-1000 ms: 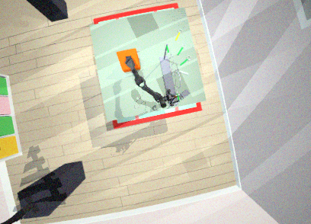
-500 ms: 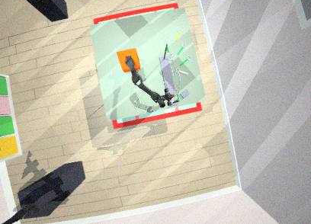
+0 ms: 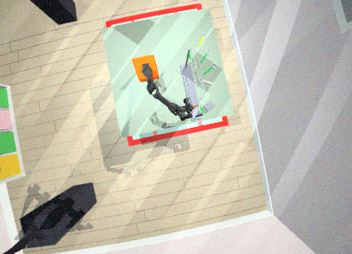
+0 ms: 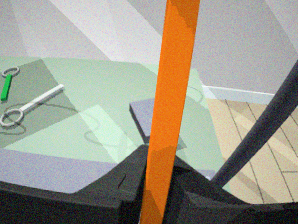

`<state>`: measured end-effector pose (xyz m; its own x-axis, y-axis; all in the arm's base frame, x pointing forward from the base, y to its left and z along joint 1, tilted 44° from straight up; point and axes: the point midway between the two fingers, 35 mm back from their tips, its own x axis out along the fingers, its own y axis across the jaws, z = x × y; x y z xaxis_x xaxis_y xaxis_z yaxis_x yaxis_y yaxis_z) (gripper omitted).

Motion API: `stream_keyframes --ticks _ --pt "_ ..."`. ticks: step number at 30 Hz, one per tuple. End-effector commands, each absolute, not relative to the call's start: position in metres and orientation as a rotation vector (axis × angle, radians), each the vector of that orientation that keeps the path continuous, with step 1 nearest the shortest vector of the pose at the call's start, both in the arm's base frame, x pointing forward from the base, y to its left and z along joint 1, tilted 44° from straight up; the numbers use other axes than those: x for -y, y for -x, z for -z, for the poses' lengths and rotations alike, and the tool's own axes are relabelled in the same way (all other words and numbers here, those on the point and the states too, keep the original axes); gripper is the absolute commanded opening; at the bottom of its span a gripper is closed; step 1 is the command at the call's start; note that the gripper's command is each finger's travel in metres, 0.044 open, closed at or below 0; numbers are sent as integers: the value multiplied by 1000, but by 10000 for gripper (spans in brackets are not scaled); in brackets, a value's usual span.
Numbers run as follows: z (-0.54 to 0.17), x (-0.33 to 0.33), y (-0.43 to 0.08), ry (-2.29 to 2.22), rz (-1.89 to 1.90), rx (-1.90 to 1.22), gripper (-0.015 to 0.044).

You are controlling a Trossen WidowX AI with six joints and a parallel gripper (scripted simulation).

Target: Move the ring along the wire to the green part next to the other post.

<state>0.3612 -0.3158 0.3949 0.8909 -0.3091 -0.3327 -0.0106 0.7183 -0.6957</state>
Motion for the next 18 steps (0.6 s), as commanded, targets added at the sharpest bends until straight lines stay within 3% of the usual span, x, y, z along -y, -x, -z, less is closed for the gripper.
stream_keyframes --ticks 1,18 --pt "-388 312 -360 737 171 -474 -150" --pt "-363 283 -360 528 109 -487 -150"
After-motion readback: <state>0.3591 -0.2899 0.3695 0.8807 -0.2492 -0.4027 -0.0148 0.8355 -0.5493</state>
